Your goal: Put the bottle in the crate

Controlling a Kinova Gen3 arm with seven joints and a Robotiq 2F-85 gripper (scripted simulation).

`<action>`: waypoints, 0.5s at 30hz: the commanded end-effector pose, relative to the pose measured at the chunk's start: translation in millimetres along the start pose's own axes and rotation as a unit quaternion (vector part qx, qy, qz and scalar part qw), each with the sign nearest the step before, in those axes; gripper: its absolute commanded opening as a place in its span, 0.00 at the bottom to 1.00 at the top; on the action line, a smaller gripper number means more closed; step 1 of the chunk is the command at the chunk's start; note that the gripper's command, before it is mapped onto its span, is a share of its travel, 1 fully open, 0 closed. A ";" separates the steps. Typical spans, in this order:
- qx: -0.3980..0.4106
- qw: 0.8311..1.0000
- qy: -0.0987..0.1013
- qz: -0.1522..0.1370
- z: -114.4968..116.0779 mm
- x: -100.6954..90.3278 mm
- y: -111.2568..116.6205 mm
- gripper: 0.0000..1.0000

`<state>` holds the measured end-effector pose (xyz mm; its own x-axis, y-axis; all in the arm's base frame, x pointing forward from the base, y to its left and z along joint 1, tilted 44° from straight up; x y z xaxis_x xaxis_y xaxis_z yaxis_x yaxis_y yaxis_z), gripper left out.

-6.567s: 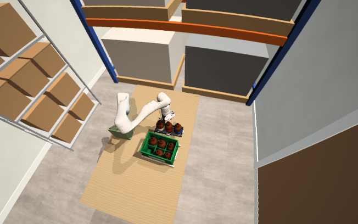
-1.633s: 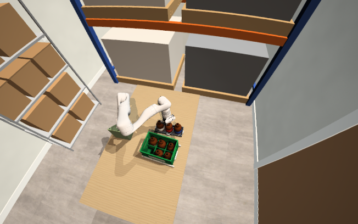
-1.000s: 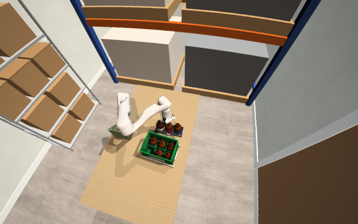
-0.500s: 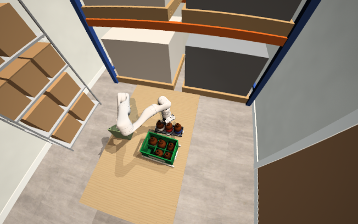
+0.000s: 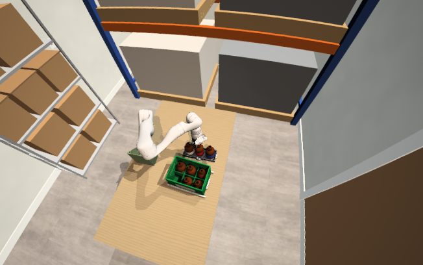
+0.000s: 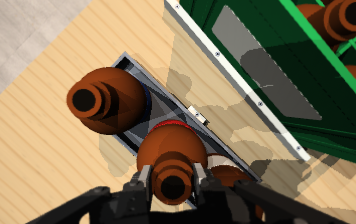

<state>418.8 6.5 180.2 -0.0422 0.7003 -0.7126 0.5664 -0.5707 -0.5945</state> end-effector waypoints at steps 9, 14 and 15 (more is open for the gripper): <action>0.001 1.000 0.002 0.002 -0.3 -12.0 1.2 0.00; 0.001 1.000 0.002 0.002 -0.3 -17.2 1.4 0.00; 0.001 1.000 0.002 0.002 -0.3 -18.1 1.4 0.00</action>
Point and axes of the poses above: the point where the finger pads meet when closed, its own x axis out along the fingers, its own z axis across the jaws, y = z × x, the point moved 10 cm from there along -x, back along the fingers, and after that the axes turned 11 degrees about x, right-handed, at the moved point
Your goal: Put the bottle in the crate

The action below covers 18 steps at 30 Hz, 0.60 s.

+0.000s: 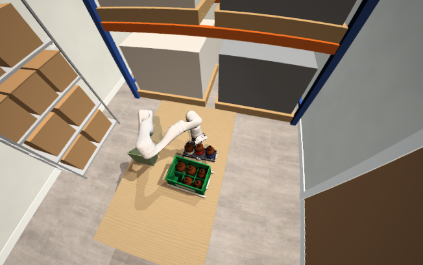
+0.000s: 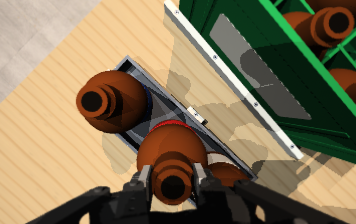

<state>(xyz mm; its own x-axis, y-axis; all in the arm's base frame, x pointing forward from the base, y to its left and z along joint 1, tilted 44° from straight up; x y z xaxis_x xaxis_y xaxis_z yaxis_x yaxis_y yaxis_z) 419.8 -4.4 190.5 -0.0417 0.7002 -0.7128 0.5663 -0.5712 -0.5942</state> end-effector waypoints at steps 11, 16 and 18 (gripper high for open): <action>0.001 1.000 0.001 0.002 -0.3 -8.5 0.9 0.00; 0.001 1.000 0.001 0.002 -0.3 -9.5 0.9 0.00; 0.001 1.000 0.001 0.002 -0.3 -9.6 0.9 0.00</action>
Point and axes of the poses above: the point where the finger pads meet when closed, its own x axis out along the fingers, its own z axis across the jaws, y = z × x, the point moved 10 cm from there along -x, back along the fingers, and after that the axes turned 11 degrees about x, right-handed, at the moved point
